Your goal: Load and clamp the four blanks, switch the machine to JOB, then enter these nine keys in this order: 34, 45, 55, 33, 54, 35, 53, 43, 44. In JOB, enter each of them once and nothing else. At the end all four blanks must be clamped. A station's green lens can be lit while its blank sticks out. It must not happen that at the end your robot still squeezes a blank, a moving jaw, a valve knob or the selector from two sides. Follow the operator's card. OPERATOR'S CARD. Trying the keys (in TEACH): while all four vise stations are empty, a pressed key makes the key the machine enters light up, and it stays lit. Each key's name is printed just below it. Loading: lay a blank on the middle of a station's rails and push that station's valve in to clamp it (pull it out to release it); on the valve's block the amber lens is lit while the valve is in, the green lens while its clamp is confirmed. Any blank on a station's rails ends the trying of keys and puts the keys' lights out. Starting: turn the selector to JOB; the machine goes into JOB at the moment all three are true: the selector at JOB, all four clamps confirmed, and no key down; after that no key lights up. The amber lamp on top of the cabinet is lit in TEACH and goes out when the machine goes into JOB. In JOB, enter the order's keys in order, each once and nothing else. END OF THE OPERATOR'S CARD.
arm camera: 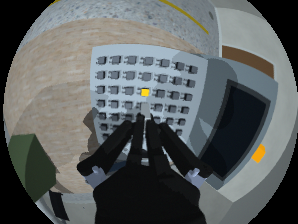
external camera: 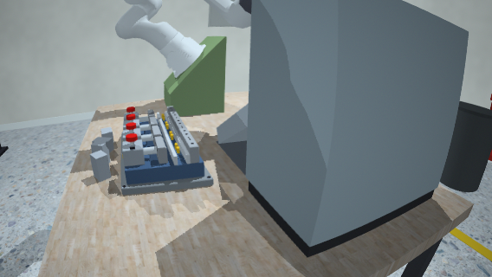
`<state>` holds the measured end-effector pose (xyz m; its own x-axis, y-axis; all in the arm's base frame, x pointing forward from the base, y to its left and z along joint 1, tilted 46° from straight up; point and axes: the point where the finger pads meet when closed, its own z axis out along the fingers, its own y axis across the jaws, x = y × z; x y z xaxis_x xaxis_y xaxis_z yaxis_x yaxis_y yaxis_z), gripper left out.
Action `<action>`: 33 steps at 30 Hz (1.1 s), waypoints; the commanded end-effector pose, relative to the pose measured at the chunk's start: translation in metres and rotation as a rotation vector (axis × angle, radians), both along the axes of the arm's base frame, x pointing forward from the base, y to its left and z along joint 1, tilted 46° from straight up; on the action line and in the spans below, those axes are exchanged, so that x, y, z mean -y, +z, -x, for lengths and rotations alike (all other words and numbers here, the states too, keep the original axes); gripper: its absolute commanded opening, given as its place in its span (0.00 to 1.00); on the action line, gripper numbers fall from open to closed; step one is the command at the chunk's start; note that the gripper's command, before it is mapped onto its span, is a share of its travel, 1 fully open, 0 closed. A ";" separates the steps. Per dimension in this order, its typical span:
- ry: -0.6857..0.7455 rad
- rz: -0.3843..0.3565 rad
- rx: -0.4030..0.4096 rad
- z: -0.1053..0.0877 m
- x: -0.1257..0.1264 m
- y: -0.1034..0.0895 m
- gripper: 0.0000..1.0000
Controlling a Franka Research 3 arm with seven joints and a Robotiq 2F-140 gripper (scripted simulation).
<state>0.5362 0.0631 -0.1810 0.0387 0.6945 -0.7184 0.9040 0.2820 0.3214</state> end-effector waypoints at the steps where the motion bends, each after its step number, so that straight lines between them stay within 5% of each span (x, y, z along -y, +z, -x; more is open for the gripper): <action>1: -0.005 0.003 0.001 0.003 -0.002 0.003 0.00; 22: -0.005 0.003 0.001 0.011 -0.017 0.017 0.00; 30: -0.005 0.003 0.001 0.030 -0.097 0.093 0.00; 33: -0.005 0.003 0.001 0.033 -0.109 0.104 0.00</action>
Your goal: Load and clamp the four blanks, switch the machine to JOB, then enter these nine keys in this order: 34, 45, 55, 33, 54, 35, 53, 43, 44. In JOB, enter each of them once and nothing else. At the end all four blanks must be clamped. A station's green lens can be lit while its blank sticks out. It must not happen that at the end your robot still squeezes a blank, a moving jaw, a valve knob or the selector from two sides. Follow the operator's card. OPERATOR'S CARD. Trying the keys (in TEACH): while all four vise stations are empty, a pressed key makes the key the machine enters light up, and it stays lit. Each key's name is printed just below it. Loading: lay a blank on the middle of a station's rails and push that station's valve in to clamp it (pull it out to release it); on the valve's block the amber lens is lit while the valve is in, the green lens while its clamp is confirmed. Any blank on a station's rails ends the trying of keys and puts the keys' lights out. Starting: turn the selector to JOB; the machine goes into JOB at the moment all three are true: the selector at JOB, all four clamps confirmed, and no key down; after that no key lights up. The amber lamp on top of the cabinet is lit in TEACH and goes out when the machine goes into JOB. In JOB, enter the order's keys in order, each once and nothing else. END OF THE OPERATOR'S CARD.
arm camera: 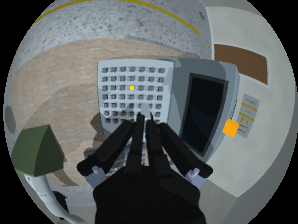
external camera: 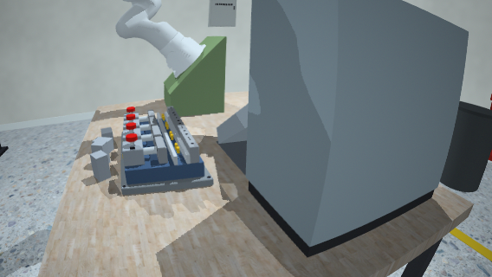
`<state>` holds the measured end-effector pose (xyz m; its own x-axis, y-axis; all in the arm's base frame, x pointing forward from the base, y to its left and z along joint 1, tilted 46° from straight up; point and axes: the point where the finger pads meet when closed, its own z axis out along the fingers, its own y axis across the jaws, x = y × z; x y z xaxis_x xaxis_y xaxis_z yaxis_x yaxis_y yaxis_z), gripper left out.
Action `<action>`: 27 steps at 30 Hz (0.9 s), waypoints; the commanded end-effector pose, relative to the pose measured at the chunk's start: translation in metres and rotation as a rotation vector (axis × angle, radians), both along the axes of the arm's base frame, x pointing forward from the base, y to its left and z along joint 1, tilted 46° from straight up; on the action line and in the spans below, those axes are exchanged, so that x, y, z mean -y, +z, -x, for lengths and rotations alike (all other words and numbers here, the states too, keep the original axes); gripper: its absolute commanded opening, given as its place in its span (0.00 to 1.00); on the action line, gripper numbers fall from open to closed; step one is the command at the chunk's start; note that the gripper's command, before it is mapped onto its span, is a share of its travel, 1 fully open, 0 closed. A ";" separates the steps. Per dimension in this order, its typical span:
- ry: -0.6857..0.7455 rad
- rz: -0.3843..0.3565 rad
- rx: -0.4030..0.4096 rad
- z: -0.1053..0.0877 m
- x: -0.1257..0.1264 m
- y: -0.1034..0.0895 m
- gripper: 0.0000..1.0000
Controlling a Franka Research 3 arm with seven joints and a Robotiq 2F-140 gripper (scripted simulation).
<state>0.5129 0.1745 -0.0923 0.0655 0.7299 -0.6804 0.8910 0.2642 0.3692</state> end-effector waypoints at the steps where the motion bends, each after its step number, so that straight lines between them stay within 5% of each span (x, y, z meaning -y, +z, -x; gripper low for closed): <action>1: -0.005 0.053 -0.037 0.010 0.002 0.015 0.00; 27: -0.005 0.053 -0.037 0.011 0.000 0.018 0.00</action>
